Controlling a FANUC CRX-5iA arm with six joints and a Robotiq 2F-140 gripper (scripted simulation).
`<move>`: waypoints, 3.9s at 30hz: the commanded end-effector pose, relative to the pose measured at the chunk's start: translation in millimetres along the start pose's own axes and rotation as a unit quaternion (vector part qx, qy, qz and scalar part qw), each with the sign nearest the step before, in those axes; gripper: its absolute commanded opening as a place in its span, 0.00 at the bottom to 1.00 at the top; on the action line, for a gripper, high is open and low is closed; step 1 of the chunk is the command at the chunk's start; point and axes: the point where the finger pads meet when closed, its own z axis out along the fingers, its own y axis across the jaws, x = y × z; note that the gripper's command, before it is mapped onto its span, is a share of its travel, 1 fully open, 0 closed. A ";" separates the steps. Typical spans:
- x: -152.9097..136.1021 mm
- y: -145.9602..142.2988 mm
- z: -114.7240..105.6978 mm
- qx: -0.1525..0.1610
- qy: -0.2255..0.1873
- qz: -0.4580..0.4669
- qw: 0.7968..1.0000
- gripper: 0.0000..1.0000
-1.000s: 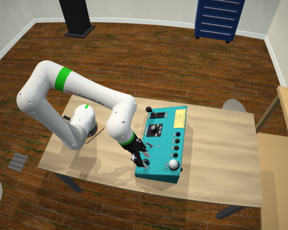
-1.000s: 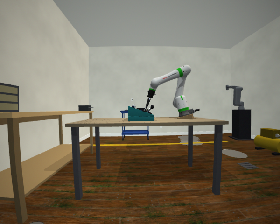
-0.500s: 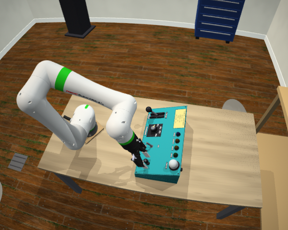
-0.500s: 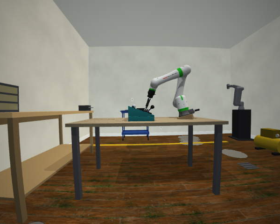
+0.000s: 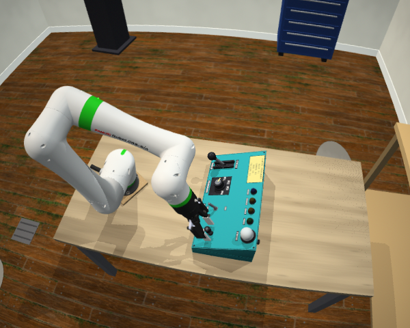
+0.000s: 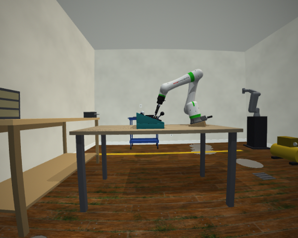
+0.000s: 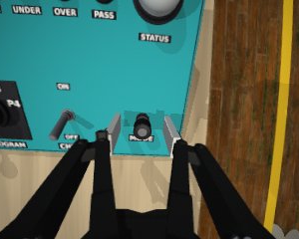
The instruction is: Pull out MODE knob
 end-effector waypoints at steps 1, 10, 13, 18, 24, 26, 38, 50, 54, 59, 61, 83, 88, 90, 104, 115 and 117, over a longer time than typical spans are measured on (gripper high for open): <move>0.2 0.0 -0.1 0.000 0.000 0.000 1.000 0.44; 0.2 0.0 -0.1 0.000 0.000 0.000 1.000 0.44; 0.2 0.0 -0.1 0.000 0.000 0.000 1.000 0.44; 0.2 0.0 -0.1 0.000 0.000 0.000 1.000 0.44; 0.2 0.0 -0.1 0.000 0.000 0.000 1.000 0.44; 0.2 0.0 -0.1 0.000 0.000 0.000 1.000 0.44; 0.2 0.0 -0.1 0.000 0.000 0.000 1.000 0.00; 0.2 0.0 -0.1 0.000 0.000 0.000 1.000 0.00; 0.2 0.0 -0.1 0.000 0.000 0.000 1.000 0.00; 0.2 0.0 -0.1 0.000 0.000 0.000 1.000 0.00; 0.2 0.0 -0.1 0.000 0.000 0.000 1.000 0.00; 0.2 0.0 -1.1 0.000 0.000 0.000 1.000 0.00; 0.2 0.0 -1.5 0.000 0.000 0.000 1.000 0.00; 0.2 0.0 -1.9 0.000 0.000 0.000 1.000 0.00; 0.2 0.0 -4.8 0.000 0.000 0.000 1.000 0.00; 0.2 0.0 -8.4 0.000 0.000 0.000 1.000 0.00; 0.2 0.0 -9.0 0.000 0.000 0.000 1.000 0.00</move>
